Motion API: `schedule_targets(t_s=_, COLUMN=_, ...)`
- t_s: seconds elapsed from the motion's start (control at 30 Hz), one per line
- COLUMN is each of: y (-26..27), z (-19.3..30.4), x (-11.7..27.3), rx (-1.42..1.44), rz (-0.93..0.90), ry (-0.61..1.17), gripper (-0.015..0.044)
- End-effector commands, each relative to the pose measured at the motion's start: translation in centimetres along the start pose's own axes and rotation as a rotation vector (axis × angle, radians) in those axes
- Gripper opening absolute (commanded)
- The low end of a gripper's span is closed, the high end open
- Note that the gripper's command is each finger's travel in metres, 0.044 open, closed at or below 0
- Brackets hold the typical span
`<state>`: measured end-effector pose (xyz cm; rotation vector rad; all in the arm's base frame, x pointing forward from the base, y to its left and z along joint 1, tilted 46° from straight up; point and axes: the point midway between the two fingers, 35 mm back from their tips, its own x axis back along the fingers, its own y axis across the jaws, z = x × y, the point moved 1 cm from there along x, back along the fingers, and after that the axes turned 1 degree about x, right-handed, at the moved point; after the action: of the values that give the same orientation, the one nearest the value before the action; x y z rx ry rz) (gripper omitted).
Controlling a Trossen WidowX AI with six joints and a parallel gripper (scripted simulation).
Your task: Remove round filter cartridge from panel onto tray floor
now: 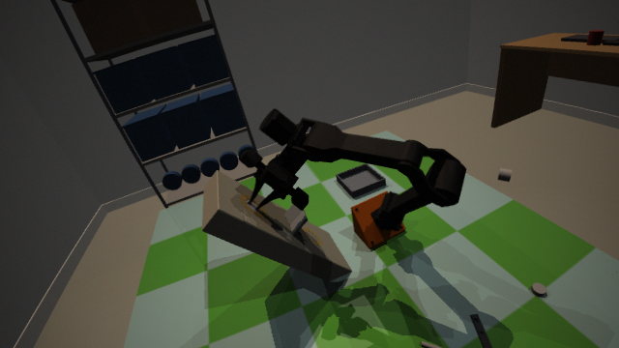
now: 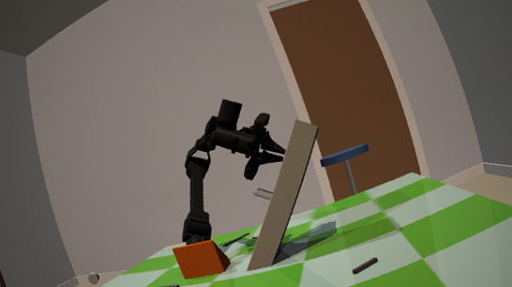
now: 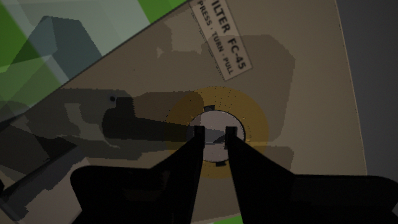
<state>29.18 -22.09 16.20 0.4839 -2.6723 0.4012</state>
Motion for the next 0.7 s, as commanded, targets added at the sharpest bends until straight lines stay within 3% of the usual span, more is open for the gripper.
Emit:
schedule_targets(t_s=0.0, y=0.0, z=0.0, x=-0.1, rx=-0.003, rz=0.002, ry=0.002, gripper=0.0089)
schedule_targets(t_s=0.67, y=0.0, z=0.0, x=-1.3, rx=-0.002, rz=0.002, ry=0.001, gripper=0.0089)
